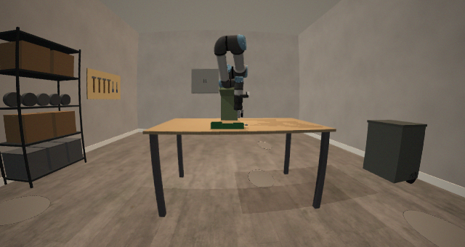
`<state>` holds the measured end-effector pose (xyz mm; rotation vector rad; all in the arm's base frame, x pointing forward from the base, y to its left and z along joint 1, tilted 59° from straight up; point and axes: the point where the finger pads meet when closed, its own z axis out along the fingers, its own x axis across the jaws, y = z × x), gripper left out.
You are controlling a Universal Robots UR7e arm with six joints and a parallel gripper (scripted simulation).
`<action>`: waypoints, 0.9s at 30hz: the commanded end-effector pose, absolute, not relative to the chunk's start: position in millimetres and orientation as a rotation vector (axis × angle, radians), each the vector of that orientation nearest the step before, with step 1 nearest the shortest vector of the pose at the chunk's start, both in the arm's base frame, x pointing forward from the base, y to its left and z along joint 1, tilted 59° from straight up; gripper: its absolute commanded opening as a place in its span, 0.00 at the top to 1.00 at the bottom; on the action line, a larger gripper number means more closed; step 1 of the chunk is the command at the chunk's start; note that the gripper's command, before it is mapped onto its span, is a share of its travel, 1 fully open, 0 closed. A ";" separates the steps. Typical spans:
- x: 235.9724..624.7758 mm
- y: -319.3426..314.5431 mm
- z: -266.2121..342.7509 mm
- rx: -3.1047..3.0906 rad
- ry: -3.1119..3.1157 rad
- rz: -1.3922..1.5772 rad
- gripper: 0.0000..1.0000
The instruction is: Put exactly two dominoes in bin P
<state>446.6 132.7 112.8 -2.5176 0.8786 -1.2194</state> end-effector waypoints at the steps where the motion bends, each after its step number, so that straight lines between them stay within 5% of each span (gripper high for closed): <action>1: 449.9 133.1 117.4 -2.557 0.687 -1.341 0.21; 27: 450.0 132.4 117.2 -2.581 0.489 -1.457 0.21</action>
